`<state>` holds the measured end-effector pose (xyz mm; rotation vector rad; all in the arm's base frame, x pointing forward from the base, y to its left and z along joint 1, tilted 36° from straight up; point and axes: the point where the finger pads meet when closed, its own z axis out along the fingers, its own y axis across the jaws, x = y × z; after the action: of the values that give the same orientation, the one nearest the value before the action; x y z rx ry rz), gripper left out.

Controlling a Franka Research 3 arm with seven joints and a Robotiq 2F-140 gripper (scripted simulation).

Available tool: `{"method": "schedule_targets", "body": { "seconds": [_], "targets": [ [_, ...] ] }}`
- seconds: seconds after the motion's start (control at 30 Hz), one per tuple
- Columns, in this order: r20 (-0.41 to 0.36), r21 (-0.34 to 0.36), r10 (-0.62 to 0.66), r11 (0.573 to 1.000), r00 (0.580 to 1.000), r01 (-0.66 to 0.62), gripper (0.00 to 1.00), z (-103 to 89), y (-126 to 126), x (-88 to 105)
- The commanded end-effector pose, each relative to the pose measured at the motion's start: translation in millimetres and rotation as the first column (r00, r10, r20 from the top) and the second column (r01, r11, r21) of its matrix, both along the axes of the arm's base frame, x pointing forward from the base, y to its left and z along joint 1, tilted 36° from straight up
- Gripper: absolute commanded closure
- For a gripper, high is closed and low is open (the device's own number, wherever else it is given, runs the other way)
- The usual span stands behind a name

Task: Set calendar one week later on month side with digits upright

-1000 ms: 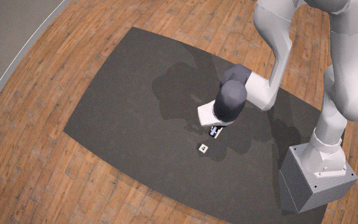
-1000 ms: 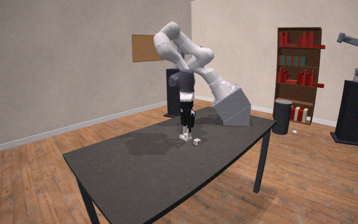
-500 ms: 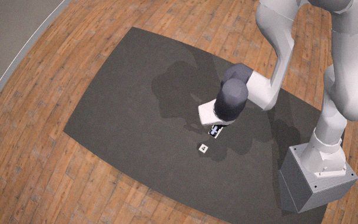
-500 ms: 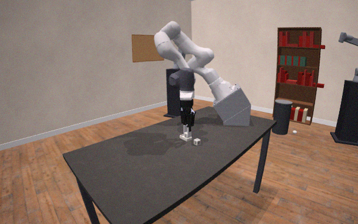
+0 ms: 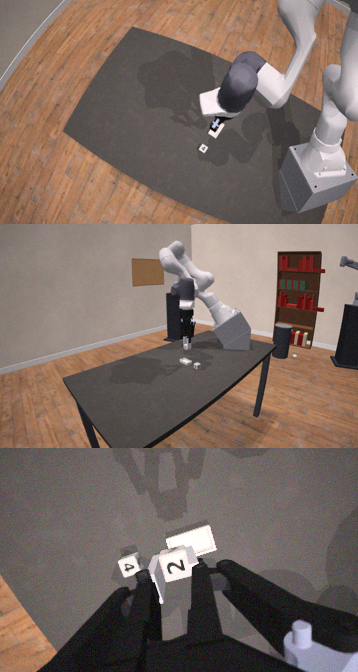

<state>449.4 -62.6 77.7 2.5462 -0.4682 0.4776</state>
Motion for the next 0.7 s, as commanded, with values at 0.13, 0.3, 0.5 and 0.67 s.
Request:
{"method": "schedule_targets", "body": {
  "seconds": [0.13,0.3,0.5,0.67],
  "targets": [
    [-0.052,-0.020,0.025,0.999,0.998,-0.026,0.84,6.5,-0.2,-7.7],
    [-0.052,-0.021,0.025,0.999,0.998,-0.026,0.84,7.2,-1.6,-8.0],
    [-0.054,-0.025,0.023,0.999,0.998,-0.024,0.84,37.7,-69.3,-30.2],
    [-0.052,-0.020,0.025,0.999,0.998,-0.026,0.84,54.0,-106.0,-51.1]
  ]
}}
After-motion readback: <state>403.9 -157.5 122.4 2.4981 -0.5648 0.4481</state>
